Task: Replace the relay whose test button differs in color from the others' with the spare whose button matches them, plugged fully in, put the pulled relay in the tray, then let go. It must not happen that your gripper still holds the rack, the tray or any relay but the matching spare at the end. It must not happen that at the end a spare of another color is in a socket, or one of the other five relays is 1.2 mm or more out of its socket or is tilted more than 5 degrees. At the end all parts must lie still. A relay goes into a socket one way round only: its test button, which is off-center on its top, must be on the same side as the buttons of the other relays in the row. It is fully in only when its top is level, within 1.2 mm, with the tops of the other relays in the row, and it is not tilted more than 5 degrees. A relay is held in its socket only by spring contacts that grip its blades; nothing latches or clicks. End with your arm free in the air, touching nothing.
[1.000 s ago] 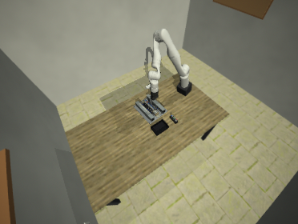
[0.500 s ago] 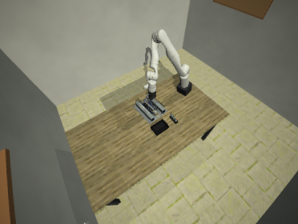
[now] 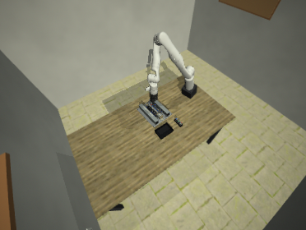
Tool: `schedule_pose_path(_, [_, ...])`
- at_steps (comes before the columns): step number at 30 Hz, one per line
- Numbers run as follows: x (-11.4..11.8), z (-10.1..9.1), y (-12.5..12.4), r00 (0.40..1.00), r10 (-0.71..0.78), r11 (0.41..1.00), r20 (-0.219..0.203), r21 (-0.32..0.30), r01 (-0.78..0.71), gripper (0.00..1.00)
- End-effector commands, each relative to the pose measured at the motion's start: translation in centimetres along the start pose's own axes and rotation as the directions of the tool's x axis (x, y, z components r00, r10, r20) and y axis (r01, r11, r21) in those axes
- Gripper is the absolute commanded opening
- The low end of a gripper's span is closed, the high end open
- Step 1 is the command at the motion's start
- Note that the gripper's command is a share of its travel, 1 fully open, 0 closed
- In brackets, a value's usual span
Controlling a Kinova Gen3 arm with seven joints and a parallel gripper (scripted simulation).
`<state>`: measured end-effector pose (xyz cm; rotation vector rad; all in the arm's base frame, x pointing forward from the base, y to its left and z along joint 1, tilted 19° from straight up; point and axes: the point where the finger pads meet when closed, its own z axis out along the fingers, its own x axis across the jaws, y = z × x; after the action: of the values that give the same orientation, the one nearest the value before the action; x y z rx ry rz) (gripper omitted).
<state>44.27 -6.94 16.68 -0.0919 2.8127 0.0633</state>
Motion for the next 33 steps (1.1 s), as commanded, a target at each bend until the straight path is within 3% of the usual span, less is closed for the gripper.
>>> schedule_pose_path(1, [0.2, 0.9, -0.4, 1.0, 0.005, 1.0, -0.006, -0.014, -0.005, 1.0])
schedule_pose_path(6, [0.2, 2.3, -1.8, 1.0, 0.005, 1.0, -0.008, -0.018, -0.005, 1.0])
schedule_pose_path(9, [0.1, 2.2, -2.3, 1.0, 0.003, 1.0, -0.004, -0.006, -0.003, 1.0])
schedule_pose_path(23, [0.3, 6.1, -5.6, 1.0, 0.005, 1.0, -0.008, -0.017, -0.005, 1.0])
schedule_pose_path(33, [0.3, 5.6, -5.3, 1.0, 0.004, 1.0, -0.006, -0.012, -0.004, 1.0])
